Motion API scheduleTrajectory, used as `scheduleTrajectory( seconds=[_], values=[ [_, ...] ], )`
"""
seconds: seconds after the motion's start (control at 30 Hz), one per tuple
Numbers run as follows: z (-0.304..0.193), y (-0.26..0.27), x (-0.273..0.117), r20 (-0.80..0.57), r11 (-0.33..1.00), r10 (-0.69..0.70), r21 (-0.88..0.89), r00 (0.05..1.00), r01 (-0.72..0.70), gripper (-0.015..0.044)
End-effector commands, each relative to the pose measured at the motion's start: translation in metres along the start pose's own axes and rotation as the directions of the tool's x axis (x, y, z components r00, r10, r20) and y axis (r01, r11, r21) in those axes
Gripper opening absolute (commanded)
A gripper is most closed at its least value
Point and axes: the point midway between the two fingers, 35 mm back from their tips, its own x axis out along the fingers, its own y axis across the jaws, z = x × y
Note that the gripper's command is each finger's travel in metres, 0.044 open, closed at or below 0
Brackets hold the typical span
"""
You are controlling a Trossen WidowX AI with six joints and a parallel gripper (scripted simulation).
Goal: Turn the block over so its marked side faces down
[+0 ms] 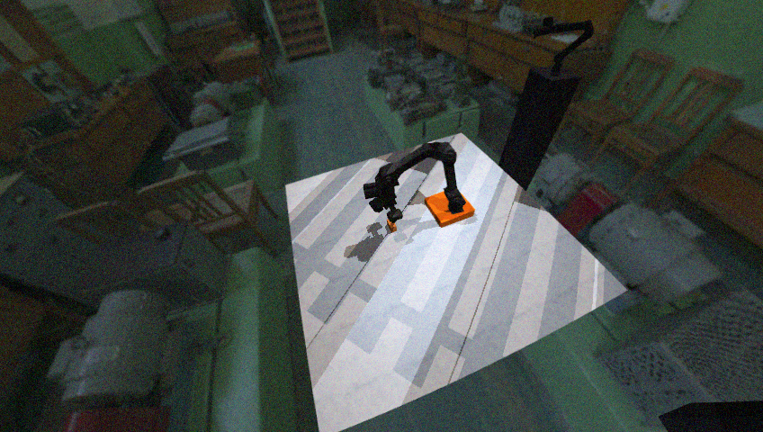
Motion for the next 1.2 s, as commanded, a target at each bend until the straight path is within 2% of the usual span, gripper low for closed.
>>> scheduleTrajectory(
  seconds=[0.0,1.1,1.17],
  values=[
    [-0.004,0.000,0.027,-0.025,1.000,-0.001,0.002,1.000,0.001,0.0440],
    [-0.005,0.000,0.074,-0.025,1.000,-0.001,0.002,1.000,0.002,0.0440],
    [-0.005,0.000,0.074,-0.025,1.000,-0.001,0.002,1.000,0.002,0.0387]
  ],
)
